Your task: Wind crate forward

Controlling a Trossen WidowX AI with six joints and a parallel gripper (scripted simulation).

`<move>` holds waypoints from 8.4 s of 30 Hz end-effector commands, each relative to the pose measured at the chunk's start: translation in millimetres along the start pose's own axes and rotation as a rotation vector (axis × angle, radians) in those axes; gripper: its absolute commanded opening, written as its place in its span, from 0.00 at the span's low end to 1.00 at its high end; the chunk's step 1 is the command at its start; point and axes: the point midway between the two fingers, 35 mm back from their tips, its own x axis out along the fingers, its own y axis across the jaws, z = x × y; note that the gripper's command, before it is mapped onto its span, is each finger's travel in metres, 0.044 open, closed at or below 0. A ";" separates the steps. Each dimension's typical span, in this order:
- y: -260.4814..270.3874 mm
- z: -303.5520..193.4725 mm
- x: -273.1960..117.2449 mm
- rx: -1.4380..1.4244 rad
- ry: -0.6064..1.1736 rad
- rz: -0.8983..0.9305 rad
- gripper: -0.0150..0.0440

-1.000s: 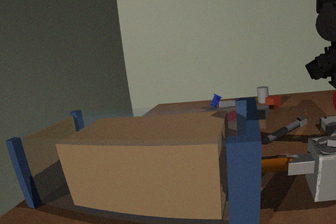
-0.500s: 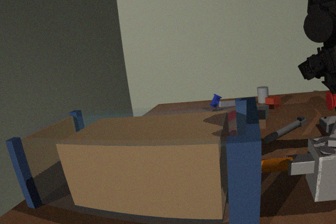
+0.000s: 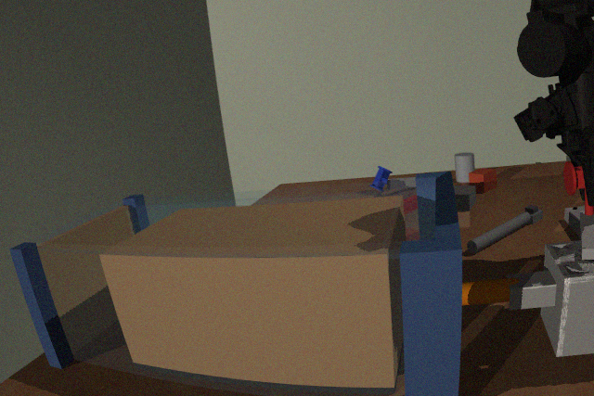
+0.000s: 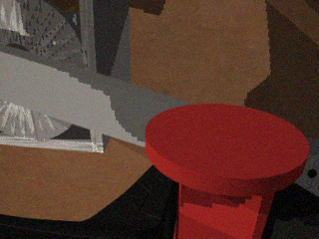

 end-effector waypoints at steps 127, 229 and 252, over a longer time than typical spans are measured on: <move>54.5 119.0 -3.8 0.016 -0.039 -0.008 0.25; 153.3 109.1 -4.2 0.016 -0.037 0.001 0.25; 167.9 96.4 -3.9 0.016 -0.036 0.002 0.25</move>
